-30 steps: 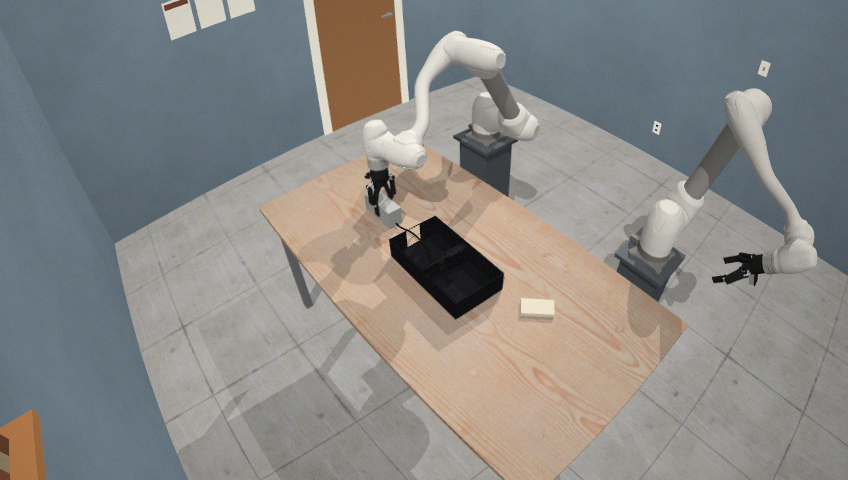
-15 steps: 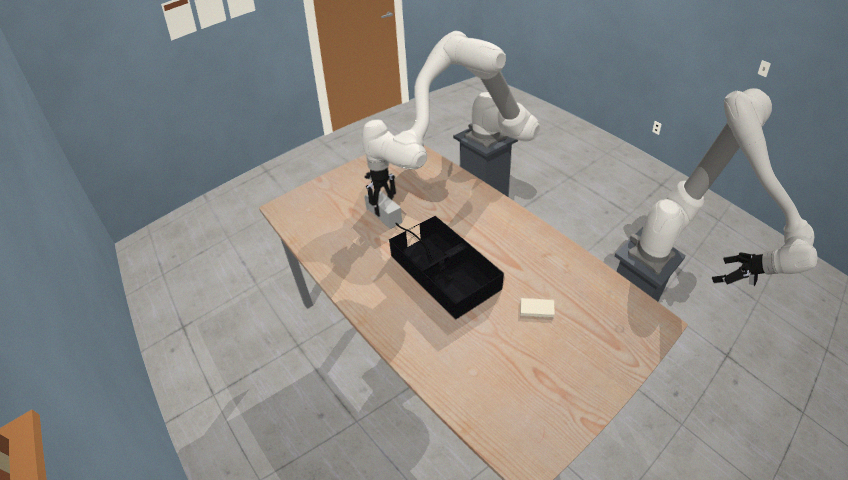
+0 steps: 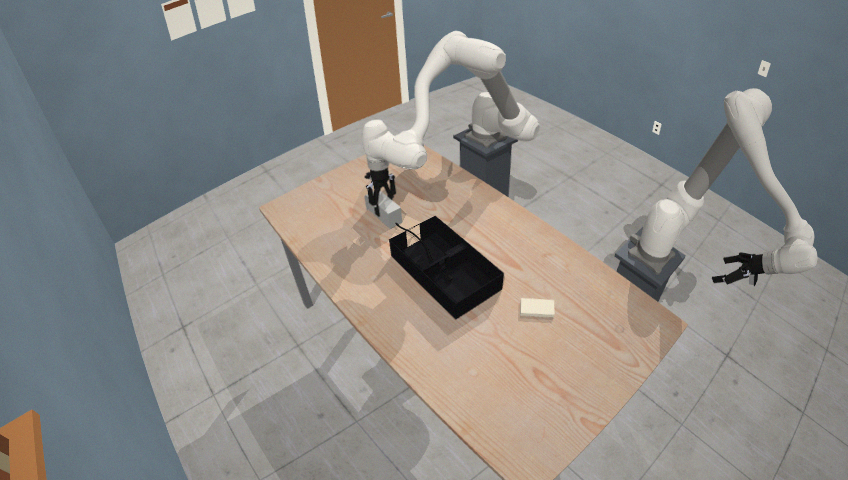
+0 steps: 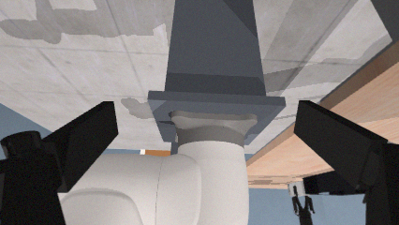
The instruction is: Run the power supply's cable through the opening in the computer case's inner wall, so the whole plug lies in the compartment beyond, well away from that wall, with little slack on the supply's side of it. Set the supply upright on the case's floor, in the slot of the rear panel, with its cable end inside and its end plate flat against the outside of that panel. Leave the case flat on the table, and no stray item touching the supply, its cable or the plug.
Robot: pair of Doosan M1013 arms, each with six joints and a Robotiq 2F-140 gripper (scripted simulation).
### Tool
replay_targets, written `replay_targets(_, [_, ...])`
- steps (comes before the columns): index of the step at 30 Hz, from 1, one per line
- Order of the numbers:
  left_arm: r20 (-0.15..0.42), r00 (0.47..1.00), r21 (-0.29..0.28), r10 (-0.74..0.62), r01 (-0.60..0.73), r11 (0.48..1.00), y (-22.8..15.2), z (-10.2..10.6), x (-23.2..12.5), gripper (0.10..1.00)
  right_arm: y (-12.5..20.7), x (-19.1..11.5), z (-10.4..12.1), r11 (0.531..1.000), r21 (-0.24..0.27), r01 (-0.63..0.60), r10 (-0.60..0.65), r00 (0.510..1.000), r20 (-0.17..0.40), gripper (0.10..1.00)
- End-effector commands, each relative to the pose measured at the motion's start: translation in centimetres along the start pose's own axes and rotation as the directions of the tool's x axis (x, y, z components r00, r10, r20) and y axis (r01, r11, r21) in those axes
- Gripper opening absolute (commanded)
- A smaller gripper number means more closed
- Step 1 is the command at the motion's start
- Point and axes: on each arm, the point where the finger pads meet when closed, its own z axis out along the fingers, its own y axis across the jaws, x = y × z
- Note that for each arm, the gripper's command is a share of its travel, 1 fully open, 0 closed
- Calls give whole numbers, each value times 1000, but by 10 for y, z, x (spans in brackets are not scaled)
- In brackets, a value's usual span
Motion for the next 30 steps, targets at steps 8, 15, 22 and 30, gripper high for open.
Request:
replay_targets(8, [-1, 1000, 0, 0, 0, 1000, 0, 0, 0, 1000, 0, 0, -15, 1000, 1, 0, 0, 1000, 1, 99])
replay_targets(15, [-1, 1000, 0, 0, 0, 1000, 0, 0, 0, 1000, -3, 0, -11, 1000, 1, -18, 18, 1000, 1, 99])
replay_targets(22, [-1, 1000, 0, 0, 0, 1000, 0, 0, 0, 1000, -5, 0, -7, 1000, 1, -29, 29, 1000, 1, 99])
replay_targets(30, [-1, 1000, 0, 0, 0, 1000, 0, 0, 0, 1000, -5, -7, -7, 1000, 1, -29, 29, 1000, 1, 99])
